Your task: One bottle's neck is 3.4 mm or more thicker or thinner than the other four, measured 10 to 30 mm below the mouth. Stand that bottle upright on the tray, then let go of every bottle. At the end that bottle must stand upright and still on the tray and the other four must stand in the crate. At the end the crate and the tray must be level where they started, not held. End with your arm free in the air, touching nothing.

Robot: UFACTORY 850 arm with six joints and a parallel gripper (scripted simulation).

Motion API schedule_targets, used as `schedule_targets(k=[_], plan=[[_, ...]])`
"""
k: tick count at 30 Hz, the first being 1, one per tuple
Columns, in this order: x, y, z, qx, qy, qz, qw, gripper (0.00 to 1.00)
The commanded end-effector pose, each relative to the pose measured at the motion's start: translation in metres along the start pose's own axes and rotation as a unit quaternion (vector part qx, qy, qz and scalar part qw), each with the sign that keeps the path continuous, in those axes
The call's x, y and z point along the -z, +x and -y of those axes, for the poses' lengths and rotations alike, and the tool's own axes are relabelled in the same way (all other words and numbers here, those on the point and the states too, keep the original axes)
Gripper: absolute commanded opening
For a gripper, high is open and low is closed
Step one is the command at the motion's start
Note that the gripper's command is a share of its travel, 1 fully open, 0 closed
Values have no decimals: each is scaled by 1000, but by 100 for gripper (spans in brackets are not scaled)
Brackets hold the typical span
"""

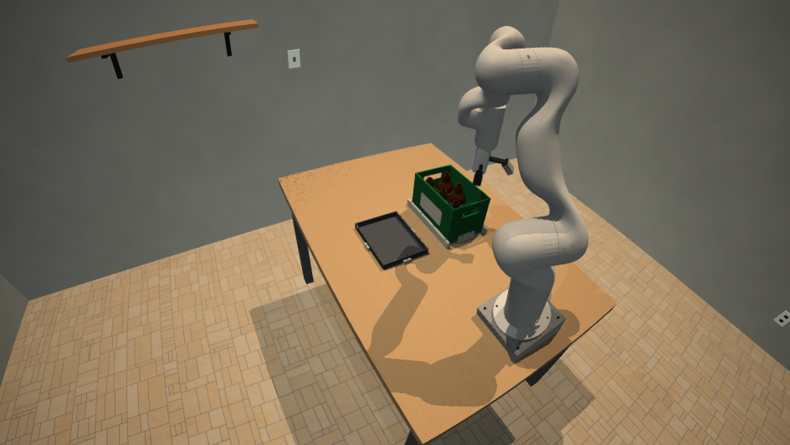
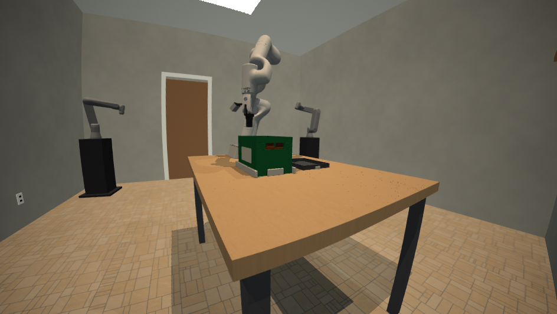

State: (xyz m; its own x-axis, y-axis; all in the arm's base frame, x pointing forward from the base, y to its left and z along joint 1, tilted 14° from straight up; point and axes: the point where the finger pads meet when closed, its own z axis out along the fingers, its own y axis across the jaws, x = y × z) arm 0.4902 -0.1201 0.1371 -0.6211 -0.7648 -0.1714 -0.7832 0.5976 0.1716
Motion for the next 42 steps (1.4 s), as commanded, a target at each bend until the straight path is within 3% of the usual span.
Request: schedule_targets(k=[1, 20, 27, 36, 37, 42], plan=[[1, 0, 1, 0, 1, 0, 1000, 0], [1, -1, 0, 0, 1, 0, 1000, 0], [1, -50, -48, 0, 1, 0, 1000, 0], [1, -61, -61, 0, 1, 0, 1000, 0], [1, -61, -61, 0, 1, 0, 1000, 65], [1, -61, -61, 0, 1, 0, 1000, 65]])
